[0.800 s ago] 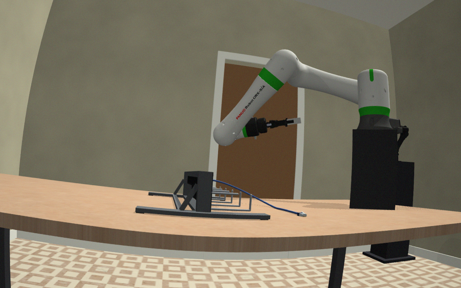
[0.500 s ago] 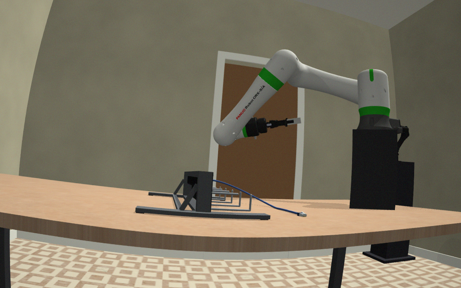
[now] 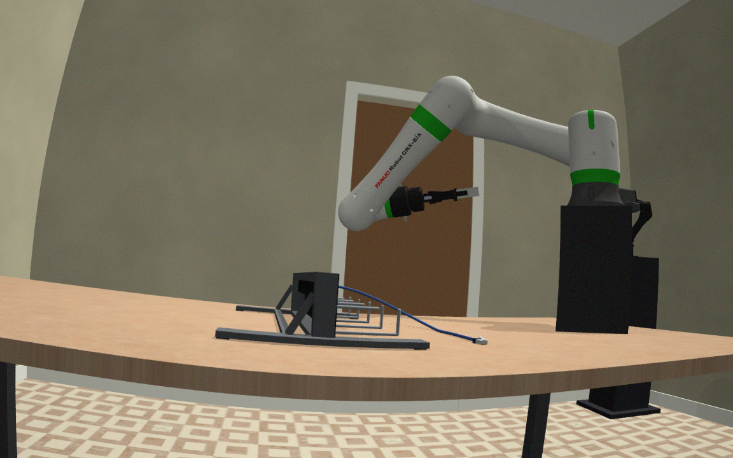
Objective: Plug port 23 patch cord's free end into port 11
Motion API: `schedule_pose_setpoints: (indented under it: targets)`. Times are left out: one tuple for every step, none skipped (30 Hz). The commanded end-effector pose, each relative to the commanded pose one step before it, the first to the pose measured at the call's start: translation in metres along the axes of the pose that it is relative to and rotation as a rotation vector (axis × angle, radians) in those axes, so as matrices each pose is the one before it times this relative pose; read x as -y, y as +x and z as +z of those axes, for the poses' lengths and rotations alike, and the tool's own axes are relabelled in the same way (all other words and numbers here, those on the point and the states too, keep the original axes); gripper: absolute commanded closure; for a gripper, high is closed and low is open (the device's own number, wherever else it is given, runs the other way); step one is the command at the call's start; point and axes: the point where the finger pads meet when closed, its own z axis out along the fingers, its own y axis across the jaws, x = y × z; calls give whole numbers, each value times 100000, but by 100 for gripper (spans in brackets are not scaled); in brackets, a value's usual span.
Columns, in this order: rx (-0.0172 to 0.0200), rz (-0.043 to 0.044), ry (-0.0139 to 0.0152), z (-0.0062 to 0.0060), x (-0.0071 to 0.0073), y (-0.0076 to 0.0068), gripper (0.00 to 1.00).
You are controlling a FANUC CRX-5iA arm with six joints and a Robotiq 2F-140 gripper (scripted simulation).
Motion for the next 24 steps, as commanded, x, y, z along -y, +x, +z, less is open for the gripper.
schedule_pose_setpoints:
  targets:
    - [3001,-3991,4077,38,-1693,-347,0]
    - [1507,-2163,2162,46,-911,-225,0]
    - [2035,-2572,2677,-80,-1095,-300,0]
    - [2441,-3003,3173,-159,-1270,-395,0]
    - [1751,-2265,2365,-102,-940,-329,0]
    - [1416,-1808,1890,-100,-745,-281,0]
    - [1582,-1909,2017,-153,-787,-315,0]
    - [1577,-1951,2048,-152,-793,-339,0]
    - [0,0,0,0,0,0,0]
    - [0,0,0,0,0,0,0]
    - [3325,-4191,4376,-323,-1679,-765,0]
    - [2264,-2793,2930,-264,-1091,-566,0]
    - [1289,-1614,1685,-157,-616,-347,0]
    - [1480,-1861,1940,-186,-700,-413,0]
    - [1515,-1972,2034,-185,-726,-450,0]
    - [1608,-1935,2046,-232,-707,-469,0]
    - [1586,-1951,2046,-229,-698,-487,0]
    - [1567,-1966,2047,-227,-687,-504,0]
    - [1573,-1967,2050,-235,-673,-522,0]
    - [1543,-1997,2054,-226,-667,-540,0]
    - [1583,-1979,2063,-246,-647,-559,0]
    - [1612,-1968,2071,-263,-628,-578,0]
    - [1583,-1996,2070,-254,-620,-594,0]
    - [1618,-1987,2088,-267,-599,-616,0]
